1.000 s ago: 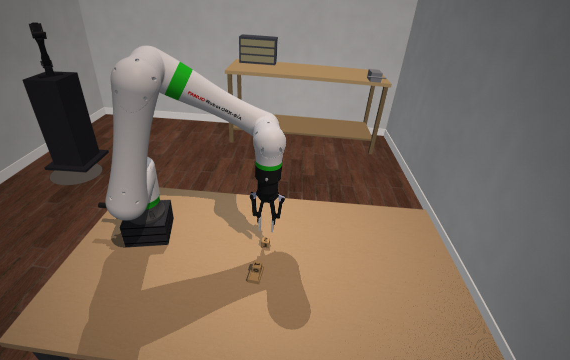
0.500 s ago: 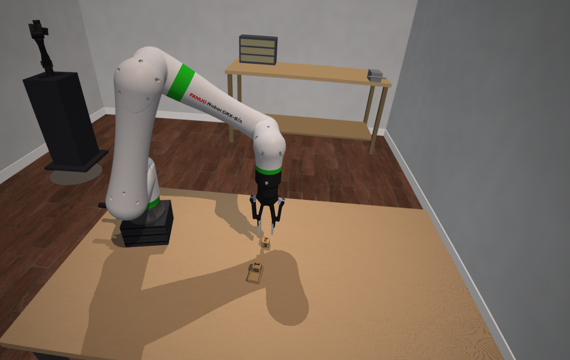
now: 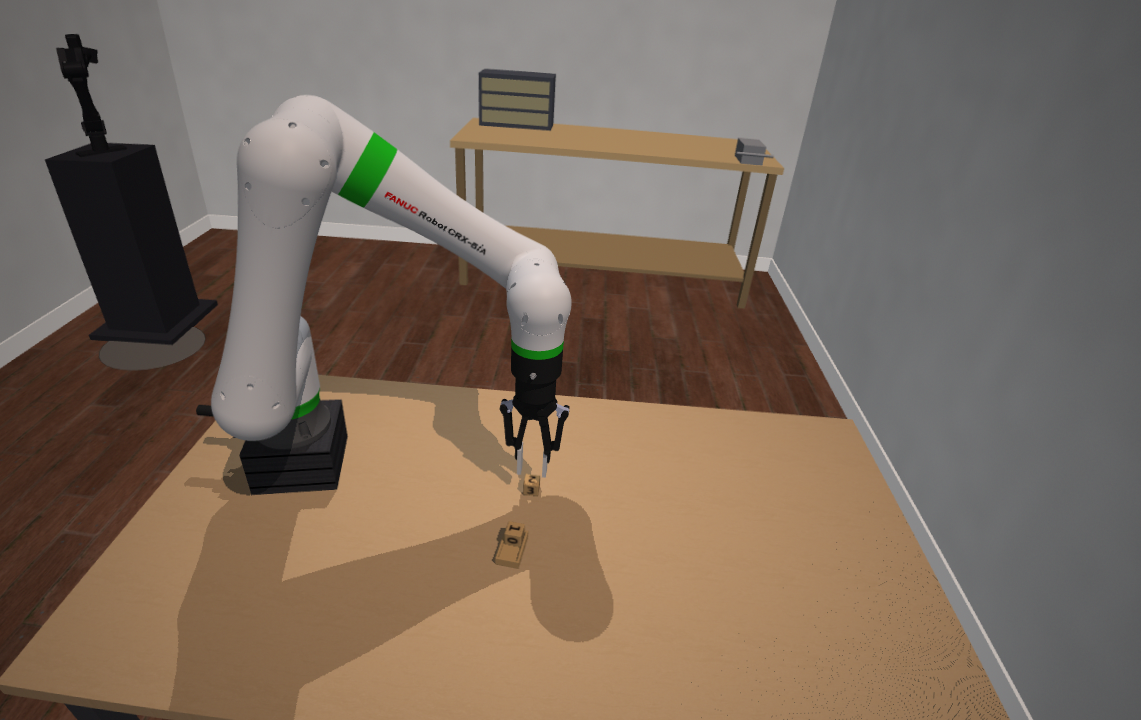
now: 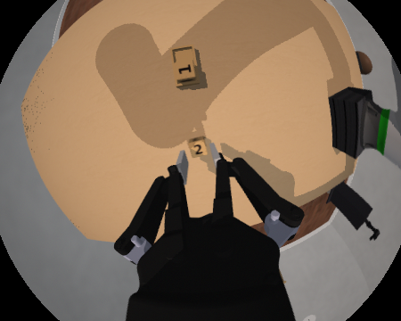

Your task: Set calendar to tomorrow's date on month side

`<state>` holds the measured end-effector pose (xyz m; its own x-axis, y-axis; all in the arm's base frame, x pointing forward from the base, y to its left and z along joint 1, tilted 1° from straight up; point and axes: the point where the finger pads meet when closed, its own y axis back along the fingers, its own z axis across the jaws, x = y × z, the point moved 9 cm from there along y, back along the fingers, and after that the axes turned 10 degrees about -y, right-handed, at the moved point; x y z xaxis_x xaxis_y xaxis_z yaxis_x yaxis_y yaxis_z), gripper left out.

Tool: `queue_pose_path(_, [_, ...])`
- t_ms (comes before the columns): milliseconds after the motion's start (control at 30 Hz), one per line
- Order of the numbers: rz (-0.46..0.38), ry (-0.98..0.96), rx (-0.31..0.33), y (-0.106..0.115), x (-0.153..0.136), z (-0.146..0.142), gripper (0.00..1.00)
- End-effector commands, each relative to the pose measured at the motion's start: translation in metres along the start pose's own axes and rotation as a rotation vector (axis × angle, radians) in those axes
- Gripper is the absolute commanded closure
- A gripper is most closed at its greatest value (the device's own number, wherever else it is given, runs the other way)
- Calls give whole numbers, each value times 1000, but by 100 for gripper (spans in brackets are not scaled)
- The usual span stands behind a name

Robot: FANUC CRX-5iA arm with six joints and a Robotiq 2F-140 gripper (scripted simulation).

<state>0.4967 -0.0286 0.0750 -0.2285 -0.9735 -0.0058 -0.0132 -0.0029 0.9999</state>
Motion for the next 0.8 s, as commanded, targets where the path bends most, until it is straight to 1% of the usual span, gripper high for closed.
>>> queue_pose_path(0, [0, 0, 0, -3, 0, 0, 64])
queue_pose_path(267, [0, 0, 0, -11, 0, 0, 64])
queue_pose_path(767, [0, 0, 0, -13, 0, 0, 64])
